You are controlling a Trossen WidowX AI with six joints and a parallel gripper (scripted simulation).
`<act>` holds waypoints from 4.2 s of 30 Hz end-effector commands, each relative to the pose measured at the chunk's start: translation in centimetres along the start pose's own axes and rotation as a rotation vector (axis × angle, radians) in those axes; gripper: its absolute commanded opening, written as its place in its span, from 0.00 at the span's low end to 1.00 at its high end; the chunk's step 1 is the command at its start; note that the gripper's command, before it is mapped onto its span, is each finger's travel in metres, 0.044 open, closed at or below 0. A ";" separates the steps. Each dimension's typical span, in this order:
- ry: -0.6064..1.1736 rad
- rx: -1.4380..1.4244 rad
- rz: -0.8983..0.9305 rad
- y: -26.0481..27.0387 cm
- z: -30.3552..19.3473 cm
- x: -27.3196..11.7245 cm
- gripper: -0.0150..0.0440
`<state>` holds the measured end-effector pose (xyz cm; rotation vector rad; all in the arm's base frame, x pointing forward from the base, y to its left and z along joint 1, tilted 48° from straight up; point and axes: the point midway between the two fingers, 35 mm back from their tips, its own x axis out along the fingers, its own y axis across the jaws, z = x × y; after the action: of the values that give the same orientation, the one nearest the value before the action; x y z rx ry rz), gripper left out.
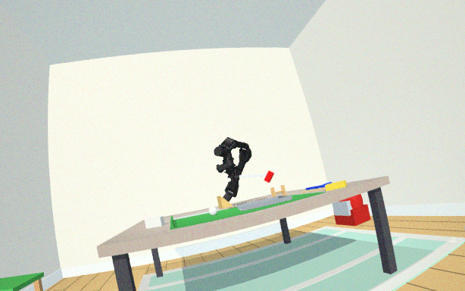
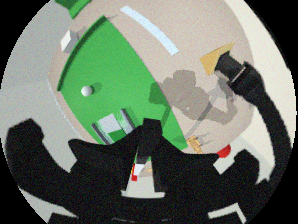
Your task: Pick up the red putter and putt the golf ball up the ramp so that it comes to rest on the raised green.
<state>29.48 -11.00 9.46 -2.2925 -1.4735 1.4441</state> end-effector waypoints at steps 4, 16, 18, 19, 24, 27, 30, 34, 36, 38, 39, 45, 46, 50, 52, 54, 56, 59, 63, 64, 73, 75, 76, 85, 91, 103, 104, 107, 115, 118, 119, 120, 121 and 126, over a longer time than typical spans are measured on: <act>-0.019 0.188 0.012 3.1 3.0 -0.7 0.25; -0.060 0.524 0.005 7.2 9.0 -0.8 0.25; -0.066 0.580 0.003 7.8 10.1 -0.8 0.25; -0.069 0.607 0.002 8.1 10.7 -0.7 0.25; -0.087 0.744 -0.003 9.4 13.5 -0.5 0.25; -0.097 0.826 -0.006 10.1 15.3 -0.2 0.25; -0.107 0.907 -0.010 10.6 17.1 0.0 0.25; -0.114 0.976 -0.014 11.1 18.4 0.3 0.25; -0.114 0.976 -0.014 11.1 18.4 0.3 0.25; -0.114 0.976 -0.014 11.1 18.5 0.4 0.25; -0.114 0.976 -0.014 11.1 18.5 0.6 0.25; -0.114 0.975 -0.014 11.0 18.6 2.4 0.25; -0.114 0.975 -0.014 11.0 18.7 2.7 0.25; -0.114 0.975 -0.015 10.8 18.8 4.0 0.25; -0.114 0.975 -0.015 10.8 18.8 4.2 0.25; -0.113 0.975 -0.015 10.8 18.8 4.4 0.25; -0.113 0.975 -0.015 10.8 18.8 4.6 0.25; -0.113 0.975 -0.015 10.8 18.9 5.1 0.25; -0.113 0.975 -0.015 10.8 18.9 5.7 0.25; -0.113 0.975 -0.015 10.8 18.9 5.9 0.25; -0.113 0.975 -0.015 10.6 19.0 7.2 0.25; -0.123 0.969 -0.018 10.6 19.0 6.9 0.25; -0.123 0.969 -0.018 10.6 19.0 6.9 0.25; -0.121 0.970 -0.018 10.9 19.4 6.9 0.25; -0.114 0.974 -0.014 12.1 21.2 7.0 0.25; -0.113 0.977 -0.018 11.3 19.8 7.1 0.25; -0.113 0.977 -0.017 10.8 18.6 7.1 0.25; -0.113 0.977 -0.017 8.9 15.3 7.1 0.25; -0.111 0.975 -0.023 4.6 10.1 7.8 0.25; -0.111 0.975 -0.023 4.6 10.1 7.6 0.25; -0.111 0.976 -0.023 4.7 10.1 7.3 0.25; -0.111 0.976 -0.023 4.7 10.0 7.1 0.25; -0.112 0.976 -0.022 4.8 10.0 6.7 0.25; -0.112 0.976 -0.021 5.0 9.8 4.4 0.25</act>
<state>25.96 -12.99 -2.55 -1.5553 -0.5523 1.7586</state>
